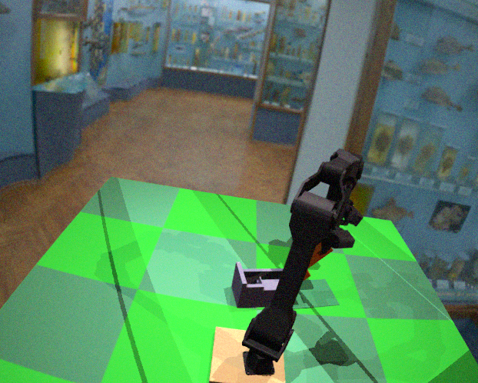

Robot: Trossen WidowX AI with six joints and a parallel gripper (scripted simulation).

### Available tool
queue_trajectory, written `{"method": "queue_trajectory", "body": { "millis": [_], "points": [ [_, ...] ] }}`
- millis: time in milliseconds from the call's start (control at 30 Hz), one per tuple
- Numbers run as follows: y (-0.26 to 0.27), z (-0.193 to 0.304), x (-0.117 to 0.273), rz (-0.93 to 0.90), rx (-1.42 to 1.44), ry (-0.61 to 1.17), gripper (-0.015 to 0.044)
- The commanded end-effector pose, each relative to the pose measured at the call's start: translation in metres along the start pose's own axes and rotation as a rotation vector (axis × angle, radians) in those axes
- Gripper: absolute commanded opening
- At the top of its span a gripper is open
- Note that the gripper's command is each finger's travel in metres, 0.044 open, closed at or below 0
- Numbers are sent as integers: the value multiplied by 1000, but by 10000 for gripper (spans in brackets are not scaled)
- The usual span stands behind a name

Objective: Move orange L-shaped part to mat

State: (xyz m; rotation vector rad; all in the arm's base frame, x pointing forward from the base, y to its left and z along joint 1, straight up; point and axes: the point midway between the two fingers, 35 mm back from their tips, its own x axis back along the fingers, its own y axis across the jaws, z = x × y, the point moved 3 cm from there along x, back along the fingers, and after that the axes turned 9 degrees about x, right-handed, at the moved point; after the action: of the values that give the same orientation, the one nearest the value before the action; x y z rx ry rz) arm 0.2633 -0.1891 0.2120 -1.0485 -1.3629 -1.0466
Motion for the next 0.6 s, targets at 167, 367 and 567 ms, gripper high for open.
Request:
{"method": "queue_trajectory", "body": {
  "millis": [167, 367, 567],
  "points": [
    [-8, -34, -4, 8, 4, 9, 0],
    [-8, -34, -6, 8, 4, 9, 0],
    [-8, -34, -15, 8, 4, 9, 0]
  ]
}}
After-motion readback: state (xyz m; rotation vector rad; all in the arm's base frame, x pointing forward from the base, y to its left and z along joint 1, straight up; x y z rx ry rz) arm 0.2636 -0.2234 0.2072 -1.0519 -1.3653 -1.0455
